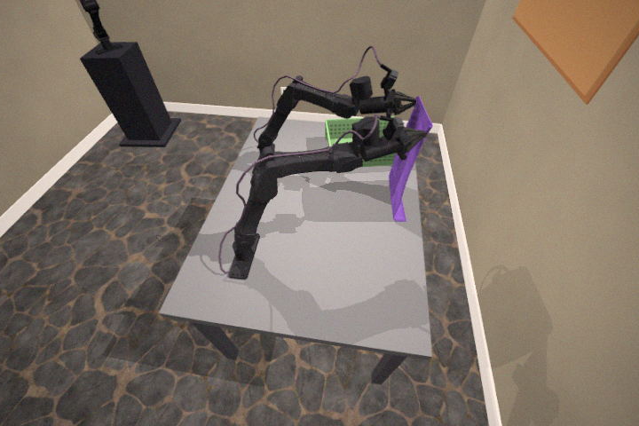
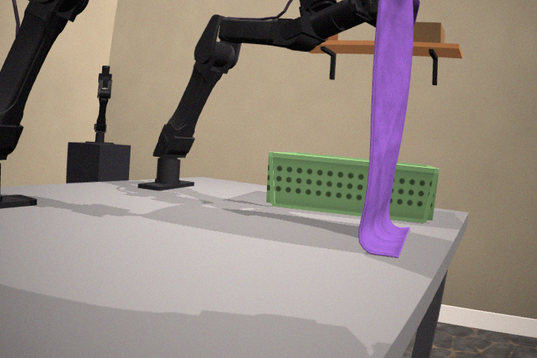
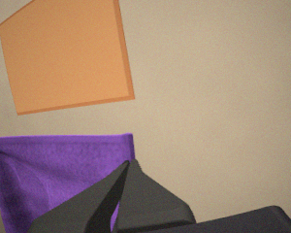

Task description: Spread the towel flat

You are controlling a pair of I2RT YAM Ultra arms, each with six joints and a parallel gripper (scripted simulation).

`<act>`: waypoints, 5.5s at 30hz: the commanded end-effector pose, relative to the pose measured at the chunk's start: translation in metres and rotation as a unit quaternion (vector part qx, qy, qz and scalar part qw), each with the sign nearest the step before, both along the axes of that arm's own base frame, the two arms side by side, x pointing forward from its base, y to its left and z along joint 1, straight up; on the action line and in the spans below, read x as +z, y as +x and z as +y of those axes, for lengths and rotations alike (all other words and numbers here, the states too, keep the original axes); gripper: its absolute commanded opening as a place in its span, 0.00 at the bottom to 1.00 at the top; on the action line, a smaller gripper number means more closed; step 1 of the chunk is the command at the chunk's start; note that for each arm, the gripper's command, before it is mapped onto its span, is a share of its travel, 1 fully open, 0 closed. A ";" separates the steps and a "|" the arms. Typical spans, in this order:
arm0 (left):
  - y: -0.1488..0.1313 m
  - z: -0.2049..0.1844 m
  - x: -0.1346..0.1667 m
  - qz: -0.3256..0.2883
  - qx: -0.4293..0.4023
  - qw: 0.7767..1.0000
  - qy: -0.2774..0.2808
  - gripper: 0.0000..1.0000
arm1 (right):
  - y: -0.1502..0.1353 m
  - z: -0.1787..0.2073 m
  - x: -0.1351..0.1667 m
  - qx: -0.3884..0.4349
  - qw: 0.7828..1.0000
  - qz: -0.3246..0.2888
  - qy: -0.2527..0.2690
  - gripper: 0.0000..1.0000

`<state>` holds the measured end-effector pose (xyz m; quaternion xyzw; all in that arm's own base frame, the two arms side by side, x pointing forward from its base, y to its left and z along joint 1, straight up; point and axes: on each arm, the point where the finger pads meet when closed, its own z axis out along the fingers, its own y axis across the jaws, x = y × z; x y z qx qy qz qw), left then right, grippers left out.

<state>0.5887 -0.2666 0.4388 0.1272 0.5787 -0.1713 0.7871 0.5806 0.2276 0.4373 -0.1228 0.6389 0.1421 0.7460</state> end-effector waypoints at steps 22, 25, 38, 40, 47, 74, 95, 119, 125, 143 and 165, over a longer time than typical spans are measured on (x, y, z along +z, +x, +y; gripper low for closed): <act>0.012 0.033 0.002 -0.004 0.033 0.999 -0.004 0.00 | 0.008 0.015 0.003 0.003 0.998 -0.052 0.023 0.00; 0.006 0.035 -0.005 0.024 0.032 0.999 0.008 0.00 | -0.001 0.012 0.017 0.004 0.999 -0.040 0.018 0.00; -0.034 0.036 -0.022 0.185 0.020 0.979 0.079 0.00 | -0.039 0.017 -0.021 0.020 0.990 0.127 -0.054 0.00; -0.045 0.037 -0.034 0.218 0.018 0.971 0.094 0.00 | -0.050 0.016 -0.033 0.023 0.985 0.159 -0.069 0.00; -0.069 0.040 -0.061 0.285 0.012 0.950 0.125 0.00 | -0.074 0.015 -0.060 0.031 0.969 0.224 -0.100 0.00; -0.190 0.056 -0.204 0.530 -0.018 0.807 0.260 0.00 | -0.195 0.008 -0.202 0.070 0.846 0.472 -0.239 0.00; -0.277 0.065 -0.296 0.510 -0.054 0.812 0.278 0.00 | -0.283 0.006 -0.295 0.121 0.846 0.448 -0.262 0.00; -0.361 0.076 -0.384 0.492 -0.105 0.807 0.309 0.00 | -0.368 0.002 -0.382 0.188 0.833 0.426 -0.298 0.00; -0.377 0.078 -0.401 0.488 -0.117 0.805 0.317 0.00 | -0.384 0.001 -0.399 0.204 0.830 0.420 -0.306 0.00; -0.399 0.084 -0.423 0.490 -0.132 0.795 0.332 0.00 | -0.406 -0.004 -0.421 0.221 0.818 0.422 -0.322 0.00; -0.400 0.073 -0.405 0.476 -0.148 0.802 0.329 0.12 | -0.406 0.011 -0.401 0.238 0.825 0.405 -0.314 0.12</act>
